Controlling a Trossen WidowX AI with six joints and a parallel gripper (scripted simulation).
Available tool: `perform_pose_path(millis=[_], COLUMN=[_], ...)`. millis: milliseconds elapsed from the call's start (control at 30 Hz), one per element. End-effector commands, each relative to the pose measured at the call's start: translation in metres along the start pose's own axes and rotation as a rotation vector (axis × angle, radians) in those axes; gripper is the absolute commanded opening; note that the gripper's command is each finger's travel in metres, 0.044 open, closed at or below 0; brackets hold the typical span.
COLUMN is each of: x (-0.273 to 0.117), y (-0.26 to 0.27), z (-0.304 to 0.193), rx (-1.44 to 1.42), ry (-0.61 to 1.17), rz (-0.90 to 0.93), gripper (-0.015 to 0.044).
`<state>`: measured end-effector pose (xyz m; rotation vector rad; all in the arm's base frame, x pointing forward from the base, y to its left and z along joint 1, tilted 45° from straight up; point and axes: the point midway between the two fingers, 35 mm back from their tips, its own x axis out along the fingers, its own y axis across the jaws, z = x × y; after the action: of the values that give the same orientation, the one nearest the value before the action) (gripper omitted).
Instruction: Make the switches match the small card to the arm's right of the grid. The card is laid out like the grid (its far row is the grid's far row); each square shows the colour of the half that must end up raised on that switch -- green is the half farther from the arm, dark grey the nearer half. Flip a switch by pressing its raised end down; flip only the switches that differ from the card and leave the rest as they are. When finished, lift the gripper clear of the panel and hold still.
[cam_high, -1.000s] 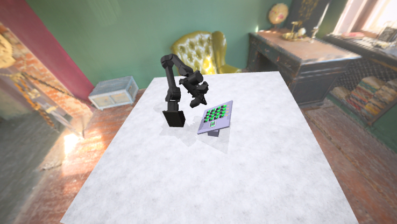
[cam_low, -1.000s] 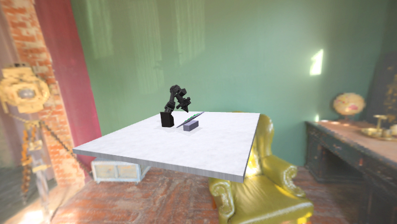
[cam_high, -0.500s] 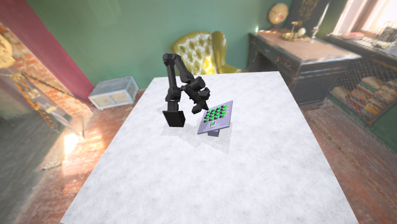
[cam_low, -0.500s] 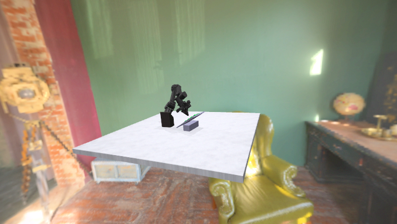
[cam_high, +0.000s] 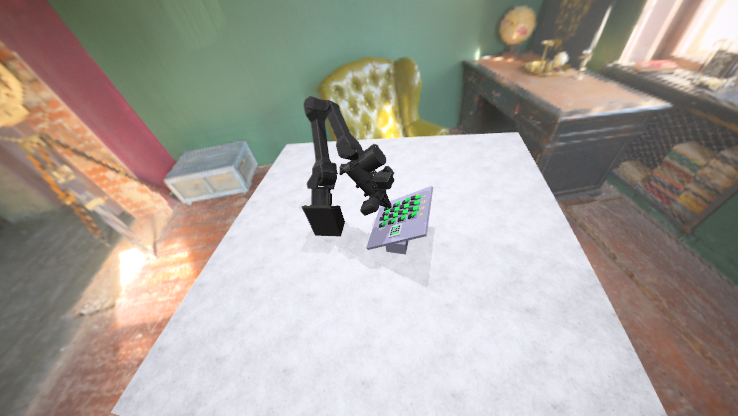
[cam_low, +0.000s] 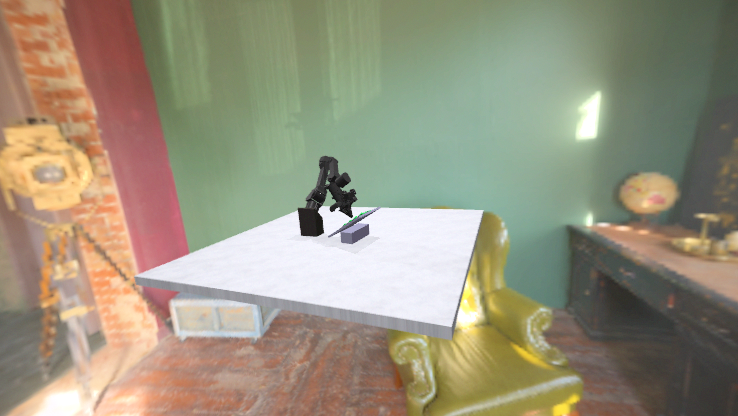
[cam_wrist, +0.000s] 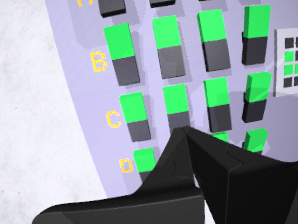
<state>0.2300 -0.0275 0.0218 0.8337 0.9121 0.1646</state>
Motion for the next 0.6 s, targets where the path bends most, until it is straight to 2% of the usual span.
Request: perform_pose_path(millis=[0,567], x=[0.0065,0.0086], y=[-0.0008,-0.0007], z=[-0.0013,-0.0014], rx=[0.004,0.004], ry=[0.003,0.002], rz=[-0.003,-0.003], gripper=[0.0000,0.0000])
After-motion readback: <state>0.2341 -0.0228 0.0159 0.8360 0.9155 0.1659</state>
